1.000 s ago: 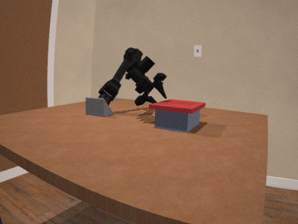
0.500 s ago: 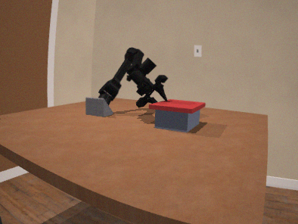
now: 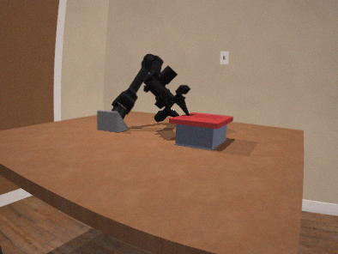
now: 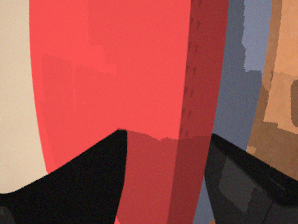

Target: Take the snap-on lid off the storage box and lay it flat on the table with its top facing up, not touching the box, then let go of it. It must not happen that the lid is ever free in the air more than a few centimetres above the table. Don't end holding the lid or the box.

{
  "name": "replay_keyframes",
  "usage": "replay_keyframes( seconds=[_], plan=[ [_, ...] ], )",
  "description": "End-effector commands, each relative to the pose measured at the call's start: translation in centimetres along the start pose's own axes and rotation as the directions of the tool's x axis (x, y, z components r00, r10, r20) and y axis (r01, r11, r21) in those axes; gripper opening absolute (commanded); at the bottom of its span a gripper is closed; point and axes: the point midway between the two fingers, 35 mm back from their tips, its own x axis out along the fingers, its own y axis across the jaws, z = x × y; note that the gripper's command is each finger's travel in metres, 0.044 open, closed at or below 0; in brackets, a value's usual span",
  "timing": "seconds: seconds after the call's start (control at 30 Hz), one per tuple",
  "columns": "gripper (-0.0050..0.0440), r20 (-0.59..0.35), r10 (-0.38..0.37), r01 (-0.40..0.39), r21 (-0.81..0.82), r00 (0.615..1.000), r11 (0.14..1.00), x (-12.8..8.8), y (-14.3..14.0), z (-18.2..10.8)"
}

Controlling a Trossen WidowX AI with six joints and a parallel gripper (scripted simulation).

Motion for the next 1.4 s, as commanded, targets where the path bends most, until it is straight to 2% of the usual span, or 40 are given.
replay_keyframes(
  seconds=[0.0,0.4,0.6,1.37],
  plan=[
    [-0.0001,0.0,0.0,0.0,0.0,1.0,1.0,-0.01,0.02,0.0],
    [-0.0005,0.0,0.0,0.0,0.0,1.0,1.0,-0.18,0.19,0.0],
    [-0.005,0.0,0.0,0.0,0.0,1.0,1.0,-0.28,0.26,0.0],
    [-0.005,0.0,0.0,0.0,0.0,1.0,1.0,-0.67,0.54,0.08]
  ],
)
